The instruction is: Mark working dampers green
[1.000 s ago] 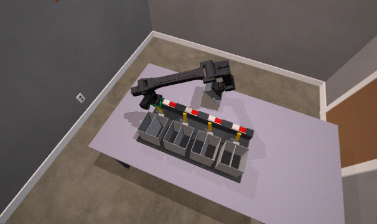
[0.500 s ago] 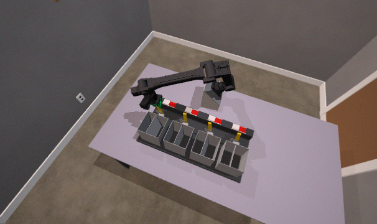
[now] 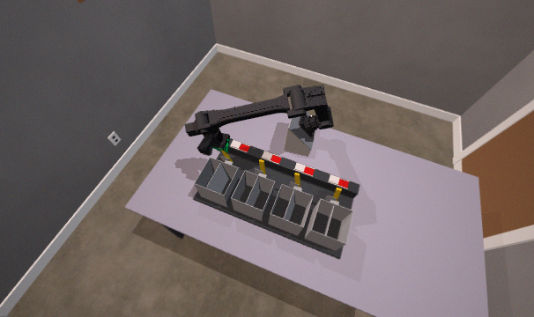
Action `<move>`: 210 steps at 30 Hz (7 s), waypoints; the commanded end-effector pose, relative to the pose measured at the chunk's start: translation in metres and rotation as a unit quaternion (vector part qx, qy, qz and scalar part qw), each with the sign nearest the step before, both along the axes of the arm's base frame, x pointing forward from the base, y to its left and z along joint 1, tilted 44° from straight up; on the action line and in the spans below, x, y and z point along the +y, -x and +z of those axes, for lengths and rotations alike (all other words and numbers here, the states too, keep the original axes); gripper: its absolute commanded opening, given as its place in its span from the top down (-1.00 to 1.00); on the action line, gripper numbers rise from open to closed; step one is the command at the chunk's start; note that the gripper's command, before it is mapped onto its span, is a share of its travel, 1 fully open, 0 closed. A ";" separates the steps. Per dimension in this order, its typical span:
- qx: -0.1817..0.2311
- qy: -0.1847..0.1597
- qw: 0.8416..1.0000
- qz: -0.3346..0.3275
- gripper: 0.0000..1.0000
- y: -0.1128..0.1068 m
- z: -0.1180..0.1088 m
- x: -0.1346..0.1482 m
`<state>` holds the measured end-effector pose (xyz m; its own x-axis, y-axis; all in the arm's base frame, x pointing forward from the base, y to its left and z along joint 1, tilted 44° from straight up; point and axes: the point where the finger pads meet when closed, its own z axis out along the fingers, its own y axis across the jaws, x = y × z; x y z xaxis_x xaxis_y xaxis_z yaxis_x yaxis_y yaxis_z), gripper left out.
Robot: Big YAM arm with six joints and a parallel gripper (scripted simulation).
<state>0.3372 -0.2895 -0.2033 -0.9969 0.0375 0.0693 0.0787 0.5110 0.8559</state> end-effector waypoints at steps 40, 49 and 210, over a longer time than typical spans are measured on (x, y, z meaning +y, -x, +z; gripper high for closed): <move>-0.004 0.015 1.000 0.005 0.66 -0.011 0.008 0.000; -0.005 0.034 0.999 0.007 0.66 -0.012 0.013 0.000; 0.002 0.140 0.990 0.004 0.28 -0.140 0.079 -0.059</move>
